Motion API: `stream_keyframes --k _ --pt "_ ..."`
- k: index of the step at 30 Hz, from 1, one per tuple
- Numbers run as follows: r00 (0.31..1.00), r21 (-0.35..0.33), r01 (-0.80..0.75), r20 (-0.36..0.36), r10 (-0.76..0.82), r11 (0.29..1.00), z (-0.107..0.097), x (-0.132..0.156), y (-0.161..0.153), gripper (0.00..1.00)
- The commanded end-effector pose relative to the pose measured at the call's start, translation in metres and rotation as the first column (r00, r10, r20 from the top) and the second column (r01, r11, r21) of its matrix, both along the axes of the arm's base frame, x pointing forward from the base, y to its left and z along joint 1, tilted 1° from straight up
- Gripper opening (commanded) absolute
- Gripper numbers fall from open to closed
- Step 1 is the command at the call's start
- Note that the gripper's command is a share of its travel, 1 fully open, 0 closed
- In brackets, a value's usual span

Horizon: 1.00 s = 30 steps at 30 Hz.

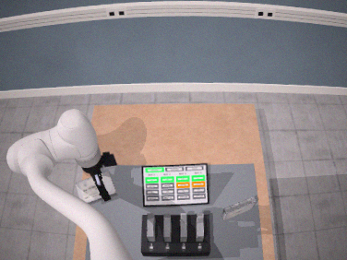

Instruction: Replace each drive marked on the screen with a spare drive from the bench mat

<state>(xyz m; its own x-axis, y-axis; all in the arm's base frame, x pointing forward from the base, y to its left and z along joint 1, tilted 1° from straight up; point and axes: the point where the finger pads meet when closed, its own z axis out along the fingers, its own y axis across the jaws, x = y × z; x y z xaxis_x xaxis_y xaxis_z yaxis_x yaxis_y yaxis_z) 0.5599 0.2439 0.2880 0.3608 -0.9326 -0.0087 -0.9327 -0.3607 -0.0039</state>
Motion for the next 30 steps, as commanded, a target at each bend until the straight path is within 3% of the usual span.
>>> stream_keyframes --k 1,16,30 --pt "0.995 0.004 -0.098 0.001 0.098 0.995 0.0007 0.0002 0.0001 0.10" --pt "0.988 0.003 -0.155 0.002 0.155 0.988 0.0007 0.0002 0.0001 0.10" --pt "0.914 0.002 -0.405 0.005 0.405 0.914 0.0007 0.0002 0.0001 0.10"
